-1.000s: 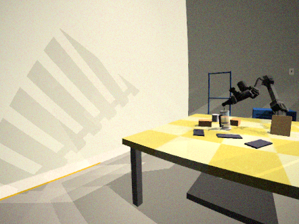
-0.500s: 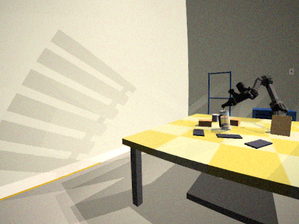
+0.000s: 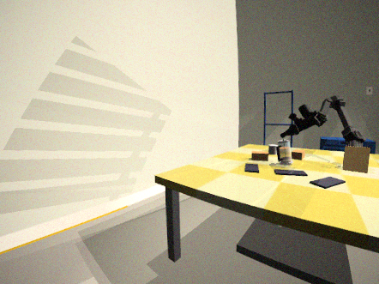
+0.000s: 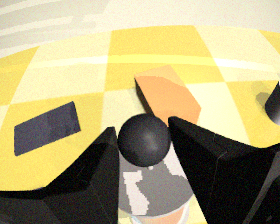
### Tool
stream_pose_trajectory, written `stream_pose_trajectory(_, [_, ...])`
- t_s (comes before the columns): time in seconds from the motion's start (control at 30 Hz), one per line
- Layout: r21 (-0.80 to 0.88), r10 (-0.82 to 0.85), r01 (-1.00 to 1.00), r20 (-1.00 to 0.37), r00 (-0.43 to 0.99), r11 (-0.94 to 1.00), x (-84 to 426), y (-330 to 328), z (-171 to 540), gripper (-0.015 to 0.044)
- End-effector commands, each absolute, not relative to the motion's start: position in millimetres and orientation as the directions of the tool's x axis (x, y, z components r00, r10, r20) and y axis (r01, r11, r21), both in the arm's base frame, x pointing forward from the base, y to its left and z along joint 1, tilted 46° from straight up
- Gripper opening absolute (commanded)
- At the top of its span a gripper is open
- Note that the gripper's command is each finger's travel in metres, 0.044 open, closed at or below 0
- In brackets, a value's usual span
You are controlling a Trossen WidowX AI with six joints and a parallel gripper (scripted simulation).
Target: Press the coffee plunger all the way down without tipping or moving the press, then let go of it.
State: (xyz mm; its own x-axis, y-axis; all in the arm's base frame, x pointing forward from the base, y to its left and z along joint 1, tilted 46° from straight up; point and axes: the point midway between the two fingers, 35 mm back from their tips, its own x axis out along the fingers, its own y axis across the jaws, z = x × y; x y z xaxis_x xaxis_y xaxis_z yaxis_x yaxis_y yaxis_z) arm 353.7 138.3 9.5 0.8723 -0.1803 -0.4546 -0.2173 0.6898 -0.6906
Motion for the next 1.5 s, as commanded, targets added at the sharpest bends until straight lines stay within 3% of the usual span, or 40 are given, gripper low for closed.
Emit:
stream_pose_trajectory(0.0, [-0.696, -0.198, -0.219, -0.466, 0.862, 0.683, 353.9, 132.8, 4.2, 0.0120])
stream_pose_trajectory(1.0, [-0.695, -0.189, -0.217, -0.458, 0.869, 0.685, 356.1, 138.1, 6.8, 0.0120])
stream_pose_trajectory(1.4, [-0.695, -0.189, -0.217, -0.458, 0.869, 0.685, 356.1, 138.1, 6.8, 0.0435])
stream_pose_trajectory(1.47, [-0.695, -0.189, -0.217, -0.458, 0.869, 0.685, 356.1, 138.1, 6.8, 0.0440])
